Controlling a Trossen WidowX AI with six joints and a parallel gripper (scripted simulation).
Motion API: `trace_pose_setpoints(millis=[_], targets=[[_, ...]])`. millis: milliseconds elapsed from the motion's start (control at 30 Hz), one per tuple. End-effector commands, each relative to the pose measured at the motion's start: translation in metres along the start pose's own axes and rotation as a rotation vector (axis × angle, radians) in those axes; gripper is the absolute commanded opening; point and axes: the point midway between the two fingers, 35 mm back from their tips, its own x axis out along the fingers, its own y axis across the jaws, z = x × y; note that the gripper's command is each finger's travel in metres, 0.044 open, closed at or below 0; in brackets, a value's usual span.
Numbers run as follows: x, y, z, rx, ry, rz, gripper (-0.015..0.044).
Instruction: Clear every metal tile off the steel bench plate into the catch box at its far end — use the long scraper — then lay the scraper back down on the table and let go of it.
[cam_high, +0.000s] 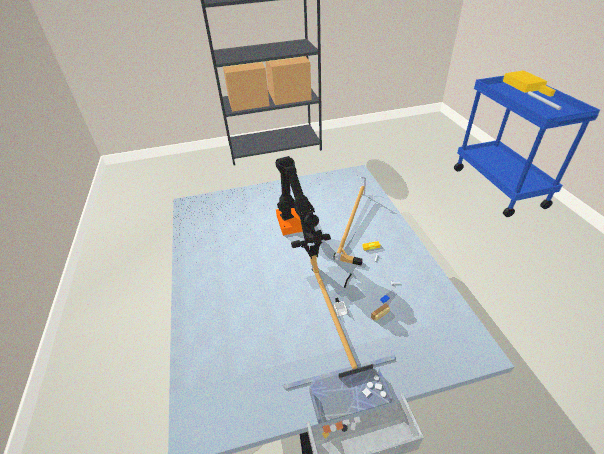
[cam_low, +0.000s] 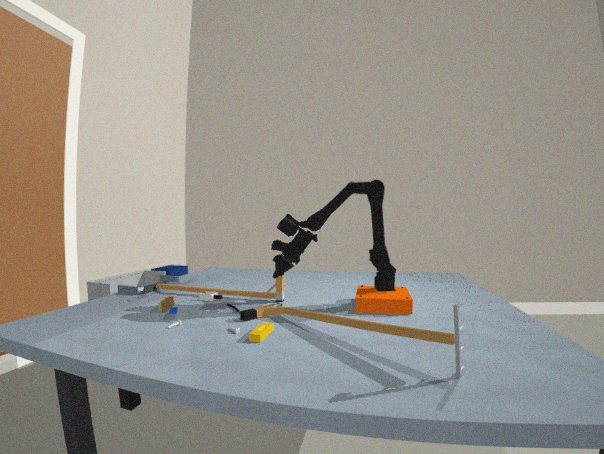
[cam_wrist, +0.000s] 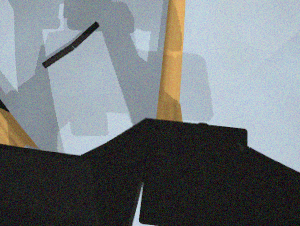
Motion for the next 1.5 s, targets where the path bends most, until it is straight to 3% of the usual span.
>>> trace_pose_setpoints(millis=[0,1467], targets=[[0.004,0.002,0.012,-0.004,-0.015,0.003,0.0],[0.041,0.0,0.069,-0.004,-0.02,0.003,0.0]])
